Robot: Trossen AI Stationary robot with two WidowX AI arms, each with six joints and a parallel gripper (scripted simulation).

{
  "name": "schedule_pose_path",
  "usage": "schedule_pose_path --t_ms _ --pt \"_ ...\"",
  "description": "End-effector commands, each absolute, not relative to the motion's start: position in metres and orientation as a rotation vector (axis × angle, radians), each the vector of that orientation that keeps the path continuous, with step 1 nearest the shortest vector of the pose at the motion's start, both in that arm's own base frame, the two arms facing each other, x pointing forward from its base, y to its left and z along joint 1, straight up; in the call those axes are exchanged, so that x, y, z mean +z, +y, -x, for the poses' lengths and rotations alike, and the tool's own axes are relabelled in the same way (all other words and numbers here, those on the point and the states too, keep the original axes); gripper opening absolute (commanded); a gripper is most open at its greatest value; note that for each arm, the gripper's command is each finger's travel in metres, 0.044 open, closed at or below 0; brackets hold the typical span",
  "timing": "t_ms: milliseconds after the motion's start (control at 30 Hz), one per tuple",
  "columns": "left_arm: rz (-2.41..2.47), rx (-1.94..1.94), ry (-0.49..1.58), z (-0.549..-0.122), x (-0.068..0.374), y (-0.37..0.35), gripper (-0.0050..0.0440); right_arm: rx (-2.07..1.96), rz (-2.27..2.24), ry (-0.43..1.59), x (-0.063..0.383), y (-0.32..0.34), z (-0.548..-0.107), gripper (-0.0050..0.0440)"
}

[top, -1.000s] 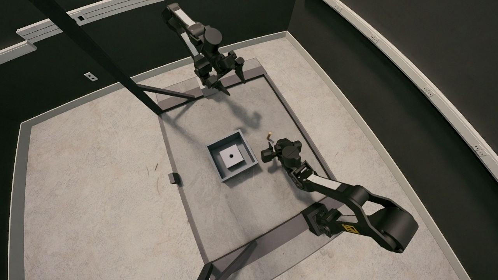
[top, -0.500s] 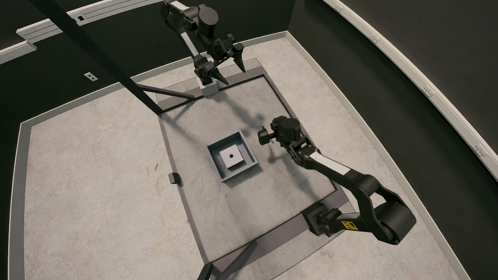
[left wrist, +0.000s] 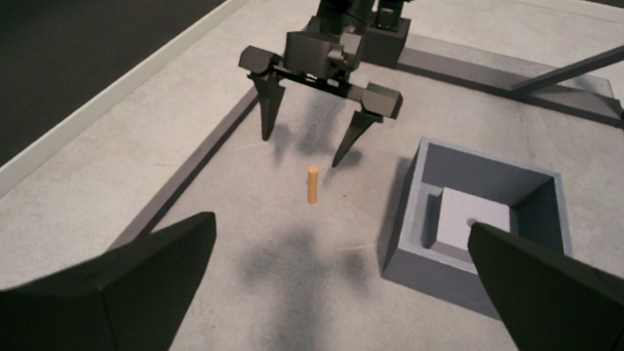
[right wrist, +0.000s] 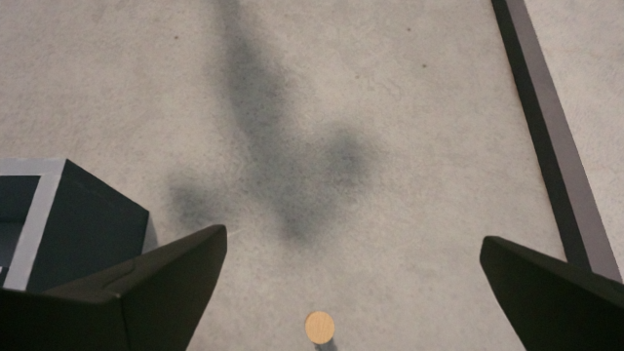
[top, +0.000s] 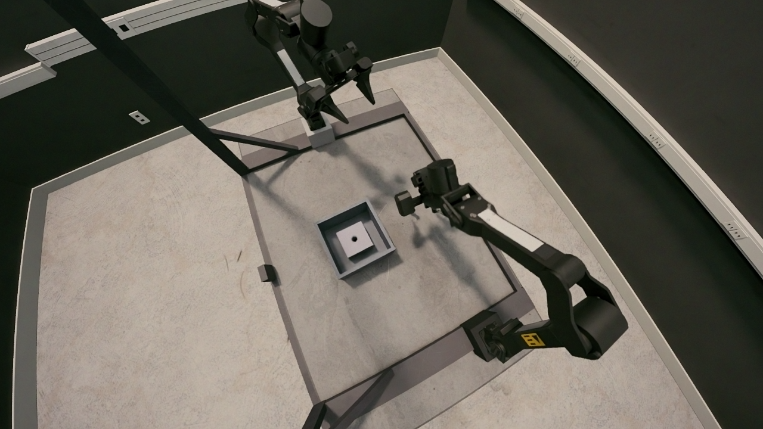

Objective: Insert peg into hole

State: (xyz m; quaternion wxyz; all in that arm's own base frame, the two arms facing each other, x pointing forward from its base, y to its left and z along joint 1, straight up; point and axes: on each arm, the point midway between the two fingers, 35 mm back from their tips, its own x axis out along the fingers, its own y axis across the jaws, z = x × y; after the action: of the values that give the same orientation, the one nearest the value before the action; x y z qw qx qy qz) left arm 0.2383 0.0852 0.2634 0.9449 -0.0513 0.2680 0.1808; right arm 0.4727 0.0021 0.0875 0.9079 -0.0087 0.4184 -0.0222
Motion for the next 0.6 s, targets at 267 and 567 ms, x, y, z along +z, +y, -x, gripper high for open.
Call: schedule_pose_path --t_ms 267,567 --pt "0.106 0.375 0.535 -0.238 0.271 0.086 0.044 0.008 0.016 1.079 0.097 -0.001 -0.461 0.044" --pt "0.105 0.371 0.538 -0.237 0.269 0.085 0.044 0.023 0.013 1.198 0.092 0.0 -0.441 0.044"
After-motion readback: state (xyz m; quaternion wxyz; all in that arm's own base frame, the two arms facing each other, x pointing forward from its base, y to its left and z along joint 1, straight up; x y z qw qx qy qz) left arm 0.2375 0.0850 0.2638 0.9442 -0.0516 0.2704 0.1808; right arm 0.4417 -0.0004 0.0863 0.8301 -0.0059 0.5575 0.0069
